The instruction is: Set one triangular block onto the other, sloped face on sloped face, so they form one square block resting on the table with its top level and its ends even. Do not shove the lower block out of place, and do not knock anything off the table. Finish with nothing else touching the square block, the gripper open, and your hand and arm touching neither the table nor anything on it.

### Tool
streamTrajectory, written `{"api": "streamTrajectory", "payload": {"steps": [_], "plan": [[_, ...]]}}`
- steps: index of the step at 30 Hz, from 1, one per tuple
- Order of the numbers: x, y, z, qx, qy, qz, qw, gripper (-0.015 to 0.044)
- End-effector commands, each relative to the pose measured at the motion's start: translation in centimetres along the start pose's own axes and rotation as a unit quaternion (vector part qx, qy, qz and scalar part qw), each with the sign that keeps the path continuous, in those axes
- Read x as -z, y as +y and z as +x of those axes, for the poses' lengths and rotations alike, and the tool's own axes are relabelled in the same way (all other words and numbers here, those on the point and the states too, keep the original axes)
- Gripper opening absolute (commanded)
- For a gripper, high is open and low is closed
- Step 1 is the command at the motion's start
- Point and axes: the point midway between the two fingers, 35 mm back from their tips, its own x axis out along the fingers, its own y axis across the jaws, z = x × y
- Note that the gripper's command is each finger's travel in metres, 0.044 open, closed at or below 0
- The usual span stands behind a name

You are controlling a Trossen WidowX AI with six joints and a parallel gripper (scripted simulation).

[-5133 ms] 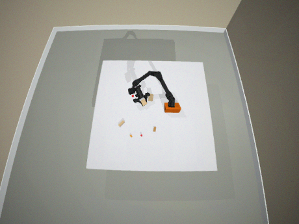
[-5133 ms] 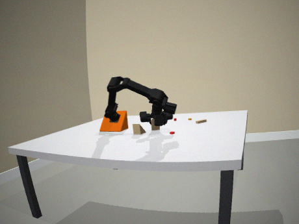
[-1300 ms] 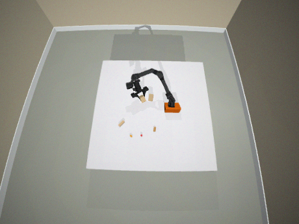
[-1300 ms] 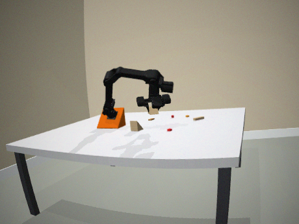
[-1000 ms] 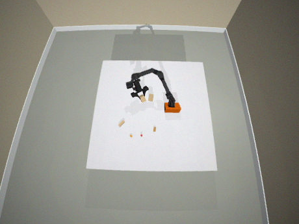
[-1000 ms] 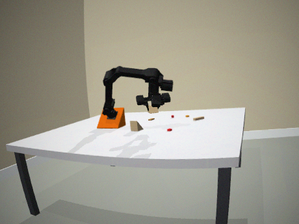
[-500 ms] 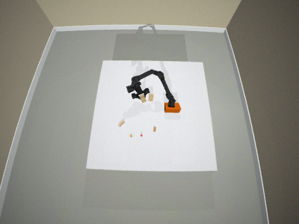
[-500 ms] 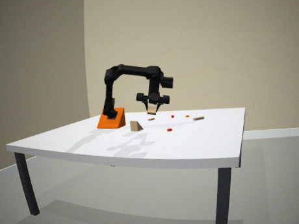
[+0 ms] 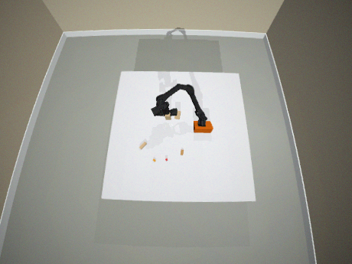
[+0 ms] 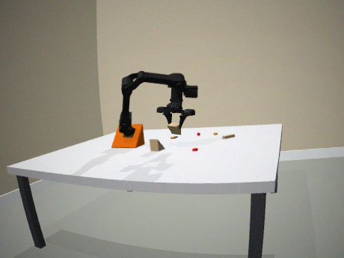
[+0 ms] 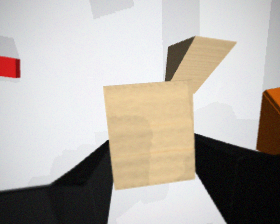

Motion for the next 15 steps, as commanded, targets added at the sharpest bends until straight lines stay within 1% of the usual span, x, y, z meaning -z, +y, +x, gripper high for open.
{"api": "streamTrajectory", "payload": {"steps": [1,5,11,15], "plan": [[0.3,0.0,-0.4,-0.035,-0.04,0.051,0.997,0.0],[0.5,0.0,-0.6,-0.057,-0.059,0.08,0.993,0.0],[0.5,0.0,-0.7,-0.057,-0.059,0.08,0.993,0.0],[0.9,-1.4,-1.6,-0.064,-0.053,0.072,0.994,0.0]]}}
